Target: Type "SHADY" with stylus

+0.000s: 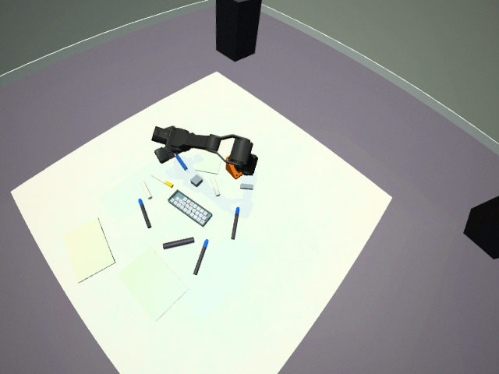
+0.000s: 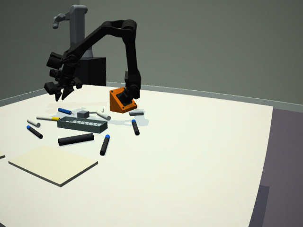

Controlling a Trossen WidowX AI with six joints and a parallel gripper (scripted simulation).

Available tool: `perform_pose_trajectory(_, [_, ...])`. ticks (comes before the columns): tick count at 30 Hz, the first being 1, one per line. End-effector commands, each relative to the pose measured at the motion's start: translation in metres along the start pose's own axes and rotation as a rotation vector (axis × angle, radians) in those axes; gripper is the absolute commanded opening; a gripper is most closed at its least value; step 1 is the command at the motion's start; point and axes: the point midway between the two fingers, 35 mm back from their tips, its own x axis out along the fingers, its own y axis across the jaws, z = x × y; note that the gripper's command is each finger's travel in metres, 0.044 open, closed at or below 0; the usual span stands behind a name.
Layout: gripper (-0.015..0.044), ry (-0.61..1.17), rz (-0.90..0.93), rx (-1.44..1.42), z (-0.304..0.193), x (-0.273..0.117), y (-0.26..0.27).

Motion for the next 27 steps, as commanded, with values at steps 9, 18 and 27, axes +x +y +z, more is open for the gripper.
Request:
perform_pose_trajectory(9, [0.0150,0.004,-0.006,0.005,-0.005,0.007,-0.002])
perform_pose_trajectory(18, [0.0150,0.004,-0.006,0.005,-0.007,0.011,-0.002])
perform_pose_trajectory(27, [0.0150,0.004,-0.006,0.005,-0.009,0.015,-0.002])
